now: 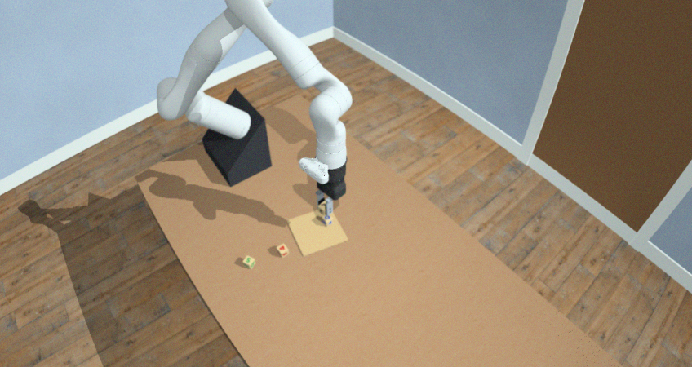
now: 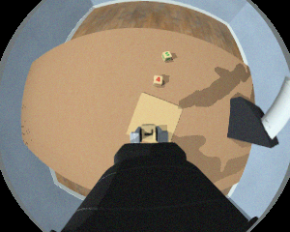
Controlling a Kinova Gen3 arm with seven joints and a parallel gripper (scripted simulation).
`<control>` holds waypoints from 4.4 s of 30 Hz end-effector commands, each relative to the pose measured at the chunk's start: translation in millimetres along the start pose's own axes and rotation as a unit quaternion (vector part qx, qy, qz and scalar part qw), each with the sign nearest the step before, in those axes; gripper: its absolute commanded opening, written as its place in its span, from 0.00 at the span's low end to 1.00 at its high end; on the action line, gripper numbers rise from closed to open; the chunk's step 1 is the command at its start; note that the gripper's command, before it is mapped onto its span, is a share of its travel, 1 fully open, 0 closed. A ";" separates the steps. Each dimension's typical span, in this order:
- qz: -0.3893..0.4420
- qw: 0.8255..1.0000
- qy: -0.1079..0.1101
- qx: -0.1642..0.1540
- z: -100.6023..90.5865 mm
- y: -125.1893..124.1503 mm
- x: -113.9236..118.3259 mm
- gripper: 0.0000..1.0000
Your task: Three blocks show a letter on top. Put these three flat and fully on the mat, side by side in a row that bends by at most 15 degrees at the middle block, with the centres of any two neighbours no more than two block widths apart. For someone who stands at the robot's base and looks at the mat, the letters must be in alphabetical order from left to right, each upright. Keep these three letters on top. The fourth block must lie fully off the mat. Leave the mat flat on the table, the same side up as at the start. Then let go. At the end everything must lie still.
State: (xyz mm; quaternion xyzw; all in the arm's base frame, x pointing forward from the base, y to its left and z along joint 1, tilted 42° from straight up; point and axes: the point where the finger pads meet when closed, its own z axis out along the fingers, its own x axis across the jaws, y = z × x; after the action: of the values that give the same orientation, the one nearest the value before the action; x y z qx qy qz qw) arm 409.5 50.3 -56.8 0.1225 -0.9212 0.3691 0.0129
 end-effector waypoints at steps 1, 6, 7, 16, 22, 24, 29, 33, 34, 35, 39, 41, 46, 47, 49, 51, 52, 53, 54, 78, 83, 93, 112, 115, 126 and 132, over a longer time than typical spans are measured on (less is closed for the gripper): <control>0.024 1.000 -0.004 -0.005 -4.2 -5.9 7.8 0.49; 0.046 0.999 -0.002 -0.006 -3.3 -12.9 17.4 0.49; 0.048 0.999 -0.001 -0.006 -3.2 -13.6 18.4 0.49; 0.054 0.999 -0.003 -0.008 -4.3 -13.7 17.0 0.49; 0.054 0.999 -0.003 -0.008 -4.3 -13.7 17.0 0.49; 0.054 0.999 -0.003 -0.008 -4.3 -13.7 17.0 0.49; 0.053 0.999 -0.003 -0.008 -2.5 -13.7 17.0 0.49; 0.053 0.999 -0.004 -0.007 0.2 -13.6 17.0 0.49; 0.053 0.999 -0.004 -0.007 2.3 -13.6 17.0 0.49; 0.053 0.999 -0.004 -0.007 4.8 -13.6 17.0 0.49; 0.053 0.999 -0.004 -0.007 19.2 -13.6 17.6 0.49; 0.053 0.999 -0.004 -0.007 28.1 -13.4 17.6 0.49; 0.053 0.999 -0.004 -0.007 52.7 -12.8 17.0 0.49; 0.053 0.999 -0.004 -0.007 57.6 -12.8 17.0 0.49; 0.053 0.999 -0.004 -0.007 57.6 -12.8 17.0 0.49; 0.053 0.999 -0.004 -0.007 66.9 -12.6 17.0 0.49; 0.053 0.999 -0.004 -0.007 71.2 -12.6 17.0 0.49; 0.053 0.999 -0.004 -0.007 75.1 -12.5 17.0 0.49; 0.053 0.999 -0.004 -0.007 78.7 -12.4 17.0 0.49; 0.053 0.999 -0.004 -0.007 92.3 -12.2 17.1 0.49; 0.053 0.999 -0.004 -0.007 92.3 -12.2 17.1 0.49; 0.053 0.999 -0.004 -0.007 92.3 -12.2 17.1 0.49; 0.053 0.999 -0.004 -0.007 92.3 -12.2 17.1 0.49; 0.053 0.999 -0.004 -0.007 92.3 -12.2 17.1 0.49; 0.053 0.999 -0.004 -0.007 92.3 -12.2 17.1 0.49; 0.053 0.999 -0.004 -0.007 92.3 -12.2 17.1 0.49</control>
State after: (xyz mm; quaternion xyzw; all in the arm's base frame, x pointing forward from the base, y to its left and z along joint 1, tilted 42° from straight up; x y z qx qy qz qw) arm 402.9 -24.0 -112.0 0.0730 -0.9292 0.3623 -0.0101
